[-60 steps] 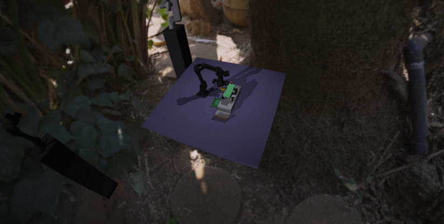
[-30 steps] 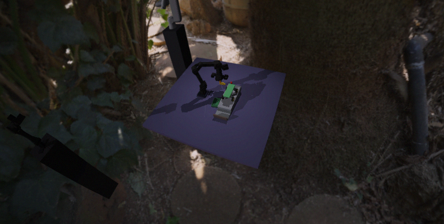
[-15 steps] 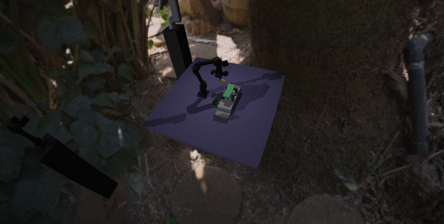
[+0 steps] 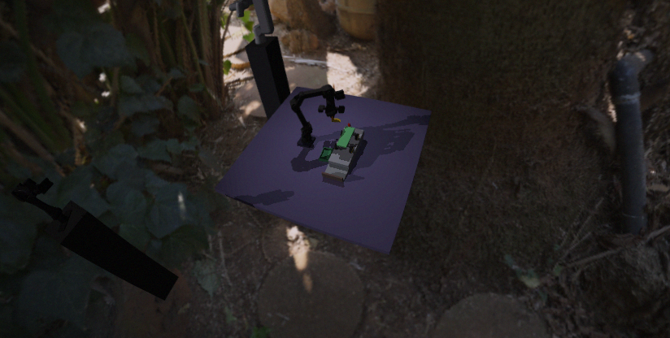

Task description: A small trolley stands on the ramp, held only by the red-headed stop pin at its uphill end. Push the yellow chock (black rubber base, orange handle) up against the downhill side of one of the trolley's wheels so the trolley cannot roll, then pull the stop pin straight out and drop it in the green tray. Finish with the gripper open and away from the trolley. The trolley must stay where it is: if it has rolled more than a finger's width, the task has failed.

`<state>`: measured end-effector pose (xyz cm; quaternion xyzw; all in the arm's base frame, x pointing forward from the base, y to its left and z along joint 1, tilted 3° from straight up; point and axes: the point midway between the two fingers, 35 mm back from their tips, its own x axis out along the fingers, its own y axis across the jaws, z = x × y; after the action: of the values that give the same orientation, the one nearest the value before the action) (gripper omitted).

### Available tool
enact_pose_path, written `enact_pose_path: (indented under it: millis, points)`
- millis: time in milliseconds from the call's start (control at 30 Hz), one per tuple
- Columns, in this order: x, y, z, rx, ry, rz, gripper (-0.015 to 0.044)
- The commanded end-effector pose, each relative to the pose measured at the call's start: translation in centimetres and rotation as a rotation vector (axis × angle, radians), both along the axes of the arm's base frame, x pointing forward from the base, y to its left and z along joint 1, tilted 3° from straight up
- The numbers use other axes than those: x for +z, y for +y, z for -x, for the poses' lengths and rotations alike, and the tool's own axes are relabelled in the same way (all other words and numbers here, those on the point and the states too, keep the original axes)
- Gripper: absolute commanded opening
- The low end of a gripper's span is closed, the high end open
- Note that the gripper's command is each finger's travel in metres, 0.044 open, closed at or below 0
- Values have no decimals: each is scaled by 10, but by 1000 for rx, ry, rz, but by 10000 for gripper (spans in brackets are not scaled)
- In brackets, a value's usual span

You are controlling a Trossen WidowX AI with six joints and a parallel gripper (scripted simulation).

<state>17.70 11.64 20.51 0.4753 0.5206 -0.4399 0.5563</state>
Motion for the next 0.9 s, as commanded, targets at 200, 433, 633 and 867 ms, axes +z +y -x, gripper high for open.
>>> enact_pose_path:
  millis: [200,433,633,867]
  points:
    - [1,0,-1,334,-2,25,0]
    - [1,0,-1,573,-2,42,0]
    - [1,0,-1,777,-3,56,0]
    - [1,0,-1,1015,-3,73,0]
